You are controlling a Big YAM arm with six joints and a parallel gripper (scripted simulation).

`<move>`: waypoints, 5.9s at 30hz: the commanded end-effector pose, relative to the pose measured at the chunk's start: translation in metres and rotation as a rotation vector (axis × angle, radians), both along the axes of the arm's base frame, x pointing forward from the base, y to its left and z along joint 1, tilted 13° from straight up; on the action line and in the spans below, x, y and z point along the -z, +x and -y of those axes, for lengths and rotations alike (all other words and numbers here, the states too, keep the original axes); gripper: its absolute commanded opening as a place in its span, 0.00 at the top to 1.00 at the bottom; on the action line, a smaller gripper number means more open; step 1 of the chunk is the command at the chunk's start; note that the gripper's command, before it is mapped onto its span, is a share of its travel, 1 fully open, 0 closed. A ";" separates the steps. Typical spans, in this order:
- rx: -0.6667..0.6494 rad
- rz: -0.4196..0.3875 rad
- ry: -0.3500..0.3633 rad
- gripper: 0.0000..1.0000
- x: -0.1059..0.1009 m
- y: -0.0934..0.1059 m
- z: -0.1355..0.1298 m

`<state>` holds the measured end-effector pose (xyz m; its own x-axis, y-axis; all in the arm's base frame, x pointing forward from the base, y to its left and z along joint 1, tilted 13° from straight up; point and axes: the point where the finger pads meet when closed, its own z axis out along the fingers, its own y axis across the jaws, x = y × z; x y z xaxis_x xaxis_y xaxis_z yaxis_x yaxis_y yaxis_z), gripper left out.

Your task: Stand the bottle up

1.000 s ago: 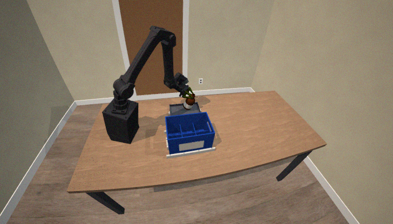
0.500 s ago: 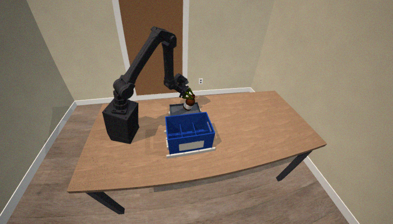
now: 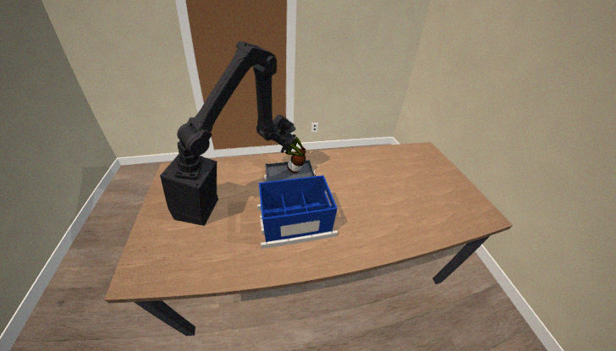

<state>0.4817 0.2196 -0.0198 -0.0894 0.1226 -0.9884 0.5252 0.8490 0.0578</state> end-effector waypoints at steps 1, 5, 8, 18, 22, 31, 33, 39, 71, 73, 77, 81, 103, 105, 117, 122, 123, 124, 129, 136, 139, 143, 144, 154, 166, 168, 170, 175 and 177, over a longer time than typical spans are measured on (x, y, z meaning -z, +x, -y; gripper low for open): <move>0.006 0.051 0.041 1.00 -0.015 0.012 -0.007; 0.006 0.051 0.041 1.00 -0.015 0.012 -0.007; 0.006 0.051 0.041 1.00 -0.015 0.012 -0.007; 0.006 0.051 0.041 1.00 -0.015 0.012 -0.007; 0.006 0.051 0.041 1.00 -0.015 0.012 -0.007; 0.006 0.051 0.041 1.00 -0.015 0.012 -0.007; 0.006 0.051 0.040 1.00 -0.015 0.012 -0.007; 0.006 0.047 0.036 1.00 -0.012 0.012 -0.006; 0.006 0.053 0.043 1.00 -0.011 0.014 -0.007; 0.006 0.051 0.041 1.00 -0.010 0.014 -0.006; 0.006 0.050 0.039 1.00 -0.009 0.013 -0.006; 0.006 0.050 0.039 1.00 -0.009 0.013 -0.006; 0.006 0.050 0.039 1.00 -0.009 0.013 -0.006; 0.006 0.050 0.039 1.00 -0.009 0.013 -0.006; 0.006 0.050 0.039 0.00 -0.009 0.013 -0.006; 0.007 0.042 0.033 0.00 -0.006 0.009 -0.003; 0.007 0.042 0.033 0.00 -0.006 0.009 -0.003; 0.004 0.042 0.033 0.00 -0.006 0.009 -0.004; 0.003 0.042 0.033 0.00 -0.006 0.009 -0.005; 0.003 0.042 0.033 0.00 -0.006 0.009 -0.005; 0.003 0.042 0.033 0.00 -0.006 0.009 -0.005; 0.003 0.042 0.033 0.00 -0.006 0.009 -0.005; 0.003 0.042 0.033 0.00 -0.006 0.009 -0.005; 0.003 0.042 0.033 0.00 -0.006 0.009 -0.005; 0.003 0.042 0.033 0.00 -0.006 0.009 -0.005; 0.003 0.042 0.033 0.00 -0.006 0.009 -0.005; 0.003 0.042 0.033 0.00 -0.006 0.009 -0.005; 0.003 0.042 0.033 0.00 -0.006 0.009 -0.005; 0.003 0.042 0.033 0.00 -0.006 0.009 -0.005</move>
